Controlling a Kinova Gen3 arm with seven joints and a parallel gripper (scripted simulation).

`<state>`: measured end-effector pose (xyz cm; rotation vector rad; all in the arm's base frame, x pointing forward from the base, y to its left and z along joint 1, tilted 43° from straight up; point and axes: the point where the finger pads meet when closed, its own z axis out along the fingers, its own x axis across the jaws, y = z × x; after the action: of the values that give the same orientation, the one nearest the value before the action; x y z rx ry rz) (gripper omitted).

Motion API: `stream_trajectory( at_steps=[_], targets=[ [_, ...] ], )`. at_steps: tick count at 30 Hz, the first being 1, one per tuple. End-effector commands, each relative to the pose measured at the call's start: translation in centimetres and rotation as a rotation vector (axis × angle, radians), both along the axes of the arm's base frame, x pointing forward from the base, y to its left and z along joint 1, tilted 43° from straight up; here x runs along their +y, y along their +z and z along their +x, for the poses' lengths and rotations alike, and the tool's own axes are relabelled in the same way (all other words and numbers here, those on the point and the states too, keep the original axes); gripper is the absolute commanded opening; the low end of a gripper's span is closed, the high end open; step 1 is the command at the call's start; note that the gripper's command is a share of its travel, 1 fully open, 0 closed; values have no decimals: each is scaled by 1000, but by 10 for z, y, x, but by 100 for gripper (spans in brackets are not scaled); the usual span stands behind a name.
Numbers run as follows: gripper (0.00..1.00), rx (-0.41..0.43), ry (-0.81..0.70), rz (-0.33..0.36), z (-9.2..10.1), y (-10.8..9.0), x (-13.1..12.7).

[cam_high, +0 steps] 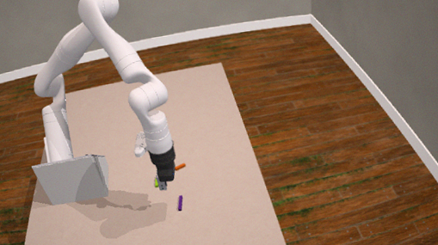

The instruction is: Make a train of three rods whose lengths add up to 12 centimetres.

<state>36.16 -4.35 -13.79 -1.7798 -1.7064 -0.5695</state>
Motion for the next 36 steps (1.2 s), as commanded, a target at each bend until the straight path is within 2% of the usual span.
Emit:
stream_trajectory(
  at_steps=[1, 8, 10, 22, 36],
  targets=[
    [24, 1, 0, 0, -1, -3, 3],
    [24, 1, 0, 0, -4, -21, 19],
    [24, 1, 0, 0, -4, -21, 19],
    [24, 1, 0, 0, -9, -57, 51],
    [24, 1, 0, 0, -10, -62, 56]
  ],
)
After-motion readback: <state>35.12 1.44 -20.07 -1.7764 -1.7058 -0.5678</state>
